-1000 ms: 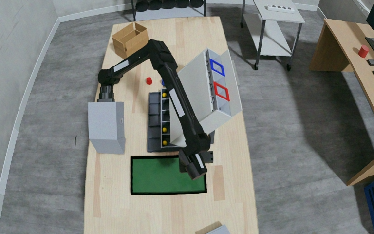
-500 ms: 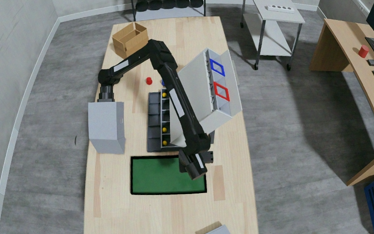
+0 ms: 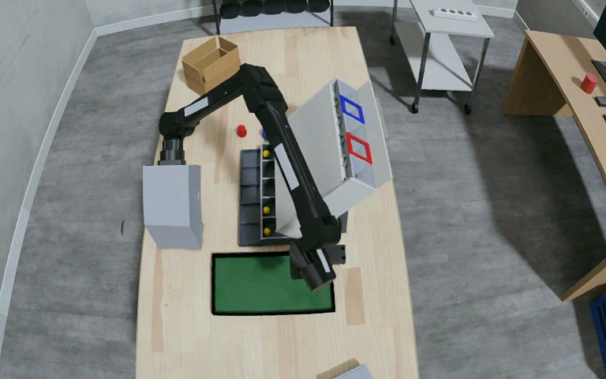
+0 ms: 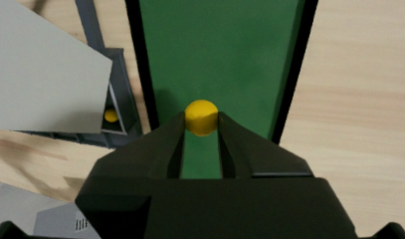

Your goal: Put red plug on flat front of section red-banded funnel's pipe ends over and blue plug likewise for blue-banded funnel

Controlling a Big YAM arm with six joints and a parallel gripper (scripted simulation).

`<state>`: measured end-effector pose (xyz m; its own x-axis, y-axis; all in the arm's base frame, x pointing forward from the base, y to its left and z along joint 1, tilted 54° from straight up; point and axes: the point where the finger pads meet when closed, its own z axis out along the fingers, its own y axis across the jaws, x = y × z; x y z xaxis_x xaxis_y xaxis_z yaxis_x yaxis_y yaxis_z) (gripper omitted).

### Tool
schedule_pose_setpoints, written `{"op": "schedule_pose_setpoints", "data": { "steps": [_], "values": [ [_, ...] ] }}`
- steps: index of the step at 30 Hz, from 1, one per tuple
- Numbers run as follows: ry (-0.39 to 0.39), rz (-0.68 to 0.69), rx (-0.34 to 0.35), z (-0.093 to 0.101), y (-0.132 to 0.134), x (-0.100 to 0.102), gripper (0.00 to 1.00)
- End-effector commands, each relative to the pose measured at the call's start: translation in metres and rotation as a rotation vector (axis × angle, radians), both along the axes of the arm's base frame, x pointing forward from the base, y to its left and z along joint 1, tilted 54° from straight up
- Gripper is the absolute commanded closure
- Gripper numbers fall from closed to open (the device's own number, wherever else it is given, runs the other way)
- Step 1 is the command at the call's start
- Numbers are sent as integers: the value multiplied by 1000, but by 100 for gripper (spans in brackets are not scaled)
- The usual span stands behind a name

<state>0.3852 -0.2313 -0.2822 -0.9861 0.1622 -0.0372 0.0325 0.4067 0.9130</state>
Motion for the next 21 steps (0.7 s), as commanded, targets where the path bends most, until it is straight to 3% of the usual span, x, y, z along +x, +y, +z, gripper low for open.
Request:
{"op": "schedule_pose_setpoints", "data": {
  "steps": [1,21],
  "values": [
    [-25,4,-20,6,-12,11,100],
    [-25,4,-20,5,-13,14,100]
  ]
}}
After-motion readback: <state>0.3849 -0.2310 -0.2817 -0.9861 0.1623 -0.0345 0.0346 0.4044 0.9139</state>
